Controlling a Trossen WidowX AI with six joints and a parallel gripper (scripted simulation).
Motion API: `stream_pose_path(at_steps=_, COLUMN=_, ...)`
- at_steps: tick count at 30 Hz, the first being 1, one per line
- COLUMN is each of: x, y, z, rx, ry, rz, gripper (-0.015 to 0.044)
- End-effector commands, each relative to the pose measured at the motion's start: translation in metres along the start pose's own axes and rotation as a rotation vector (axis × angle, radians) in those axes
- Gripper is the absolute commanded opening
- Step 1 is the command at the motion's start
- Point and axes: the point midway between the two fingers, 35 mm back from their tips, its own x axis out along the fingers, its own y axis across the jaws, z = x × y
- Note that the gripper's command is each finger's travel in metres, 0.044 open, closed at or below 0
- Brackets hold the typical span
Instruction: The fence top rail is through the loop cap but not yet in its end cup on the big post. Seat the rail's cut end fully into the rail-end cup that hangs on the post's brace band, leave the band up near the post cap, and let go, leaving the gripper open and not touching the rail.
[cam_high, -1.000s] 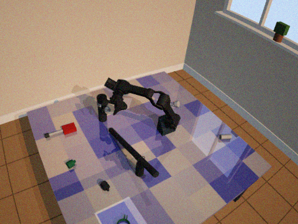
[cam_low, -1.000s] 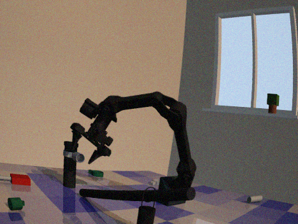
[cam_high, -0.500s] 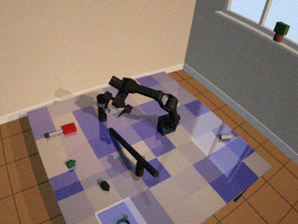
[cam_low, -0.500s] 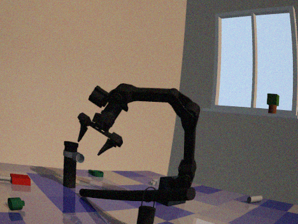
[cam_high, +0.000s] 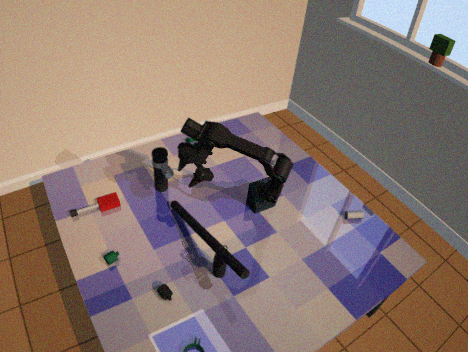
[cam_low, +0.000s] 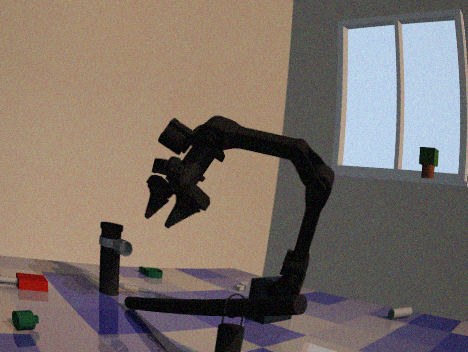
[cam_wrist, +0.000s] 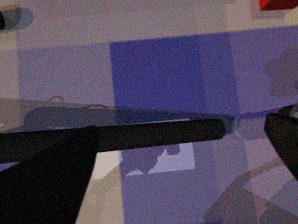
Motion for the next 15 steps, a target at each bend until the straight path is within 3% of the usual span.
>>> stream_pose_path(at_steps=1, x=-0.006, y=0.011, z=0.000, rx=0.139, ry=0.007, rz=-0.010, gripper=0.0440)
stream_pose_path(at_steps=9, x=-0.003, y=0.011, z=-0.001, rx=0.094, ry=0.020, rz=-0.008, gripper=0.0440)
stream_pose_path(at_steps=15, x=0.026, y=0.013, z=-0.006, rx=-0.345, ry=0.145, rz=0.042, gripper=0.0440)
